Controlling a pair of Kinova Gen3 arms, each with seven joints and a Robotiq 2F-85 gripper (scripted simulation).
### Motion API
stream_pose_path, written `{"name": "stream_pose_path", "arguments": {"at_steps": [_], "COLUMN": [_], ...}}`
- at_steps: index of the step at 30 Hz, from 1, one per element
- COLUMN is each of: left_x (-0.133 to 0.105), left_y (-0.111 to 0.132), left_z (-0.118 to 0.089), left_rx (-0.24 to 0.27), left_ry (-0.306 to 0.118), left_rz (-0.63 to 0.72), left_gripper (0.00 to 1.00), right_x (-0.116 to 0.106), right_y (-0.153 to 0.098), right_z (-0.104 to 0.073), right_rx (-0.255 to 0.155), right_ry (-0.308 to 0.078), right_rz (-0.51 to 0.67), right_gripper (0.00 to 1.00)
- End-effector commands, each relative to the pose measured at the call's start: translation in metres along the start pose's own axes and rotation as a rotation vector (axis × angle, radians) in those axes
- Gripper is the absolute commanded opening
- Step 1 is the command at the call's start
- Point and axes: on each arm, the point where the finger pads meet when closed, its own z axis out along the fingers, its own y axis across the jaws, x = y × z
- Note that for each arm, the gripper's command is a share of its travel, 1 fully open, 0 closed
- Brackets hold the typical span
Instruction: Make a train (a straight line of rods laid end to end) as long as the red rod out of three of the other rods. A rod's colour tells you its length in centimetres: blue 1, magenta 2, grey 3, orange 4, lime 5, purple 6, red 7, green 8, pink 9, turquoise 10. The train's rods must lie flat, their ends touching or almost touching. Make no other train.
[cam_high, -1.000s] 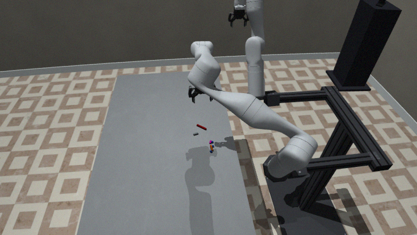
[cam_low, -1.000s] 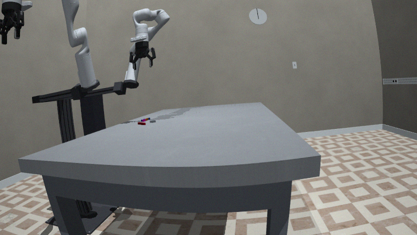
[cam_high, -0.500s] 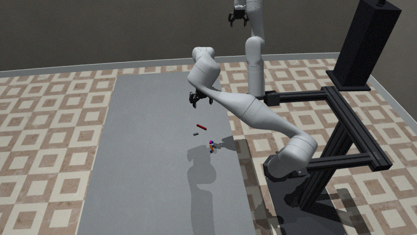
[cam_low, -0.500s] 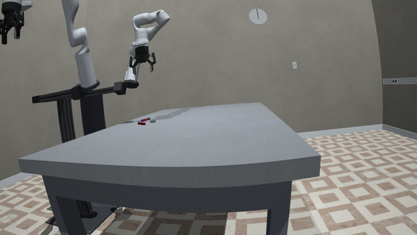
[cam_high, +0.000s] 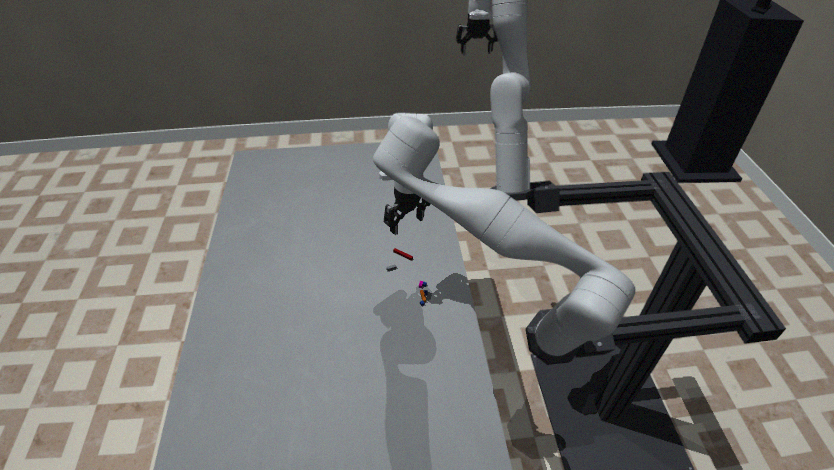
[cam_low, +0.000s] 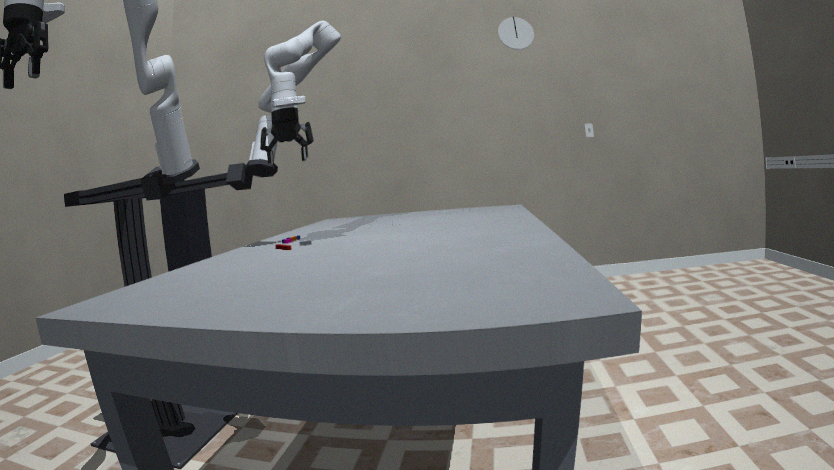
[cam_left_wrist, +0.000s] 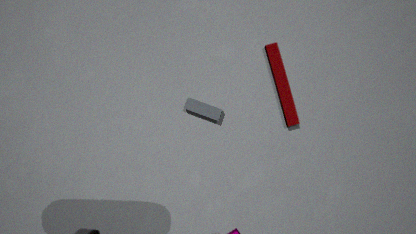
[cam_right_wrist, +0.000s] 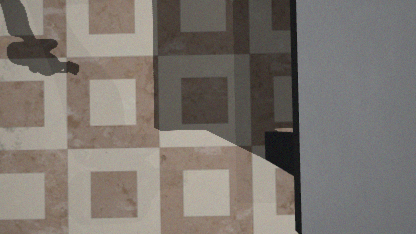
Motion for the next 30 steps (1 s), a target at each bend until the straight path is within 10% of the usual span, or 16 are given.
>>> {"name": "stream_pose_path", "arguments": {"at_steps": [1,30], "left_x": [-0.007,-0.070], "left_y": [-0.003,-0.028], "left_z": [0.016,0.100], "left_rx": [0.004,-0.007], "left_ry": [0.015,-0.005], "left_rz": [-0.143,-0.934], "left_gripper": [1.000,1.000], "right_x": [0.000,0.000], "right_y": [0.000,0.000], "right_z": [-0.001,-0.001], "right_rx": [0.000,0.000], "right_ry": [-0.001,-0.001], "right_rz": [0.000,0.000], "right_gripper": [1.000,1.000]}}
